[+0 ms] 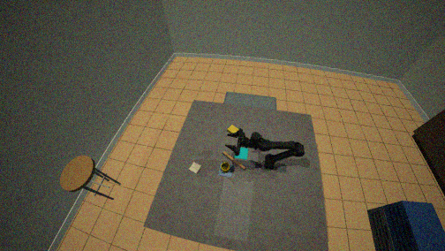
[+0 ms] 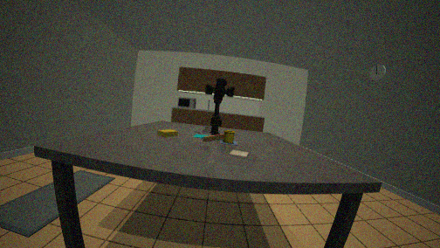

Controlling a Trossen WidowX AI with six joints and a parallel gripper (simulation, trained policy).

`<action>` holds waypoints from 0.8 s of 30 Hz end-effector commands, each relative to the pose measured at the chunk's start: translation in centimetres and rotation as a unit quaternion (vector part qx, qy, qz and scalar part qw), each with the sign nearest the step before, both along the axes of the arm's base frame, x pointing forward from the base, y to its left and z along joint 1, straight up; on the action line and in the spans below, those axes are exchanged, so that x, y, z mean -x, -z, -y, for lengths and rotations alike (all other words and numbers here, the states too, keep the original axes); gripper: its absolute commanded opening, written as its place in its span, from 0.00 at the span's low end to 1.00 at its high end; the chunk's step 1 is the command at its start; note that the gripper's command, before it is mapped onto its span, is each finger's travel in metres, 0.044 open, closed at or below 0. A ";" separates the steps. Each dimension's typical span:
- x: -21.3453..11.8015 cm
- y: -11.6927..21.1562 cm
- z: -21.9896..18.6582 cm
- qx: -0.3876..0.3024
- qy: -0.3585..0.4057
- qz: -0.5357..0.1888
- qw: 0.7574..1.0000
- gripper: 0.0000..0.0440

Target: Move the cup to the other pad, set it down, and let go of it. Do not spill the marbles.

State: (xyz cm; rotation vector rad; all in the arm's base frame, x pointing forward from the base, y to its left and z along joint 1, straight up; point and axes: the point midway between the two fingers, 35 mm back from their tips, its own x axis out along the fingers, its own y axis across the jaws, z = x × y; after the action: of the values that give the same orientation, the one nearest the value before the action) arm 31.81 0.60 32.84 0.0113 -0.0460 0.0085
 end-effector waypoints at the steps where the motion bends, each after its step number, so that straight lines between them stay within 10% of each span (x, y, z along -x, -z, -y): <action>1: 0.0 0.0 -0.1 -0.001 -0.001 -0.002 1.000 0.85; 12: -0.7 -0.5 -0.5 -0.022 -0.006 -0.034 0.999 0.24; 24: -2.2 -0.9 -1.7 -0.082 -0.020 -0.090 0.992 0.30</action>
State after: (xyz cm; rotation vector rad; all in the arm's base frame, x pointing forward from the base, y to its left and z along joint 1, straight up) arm 33.54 2.06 33.99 0.1494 0.1021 0.0426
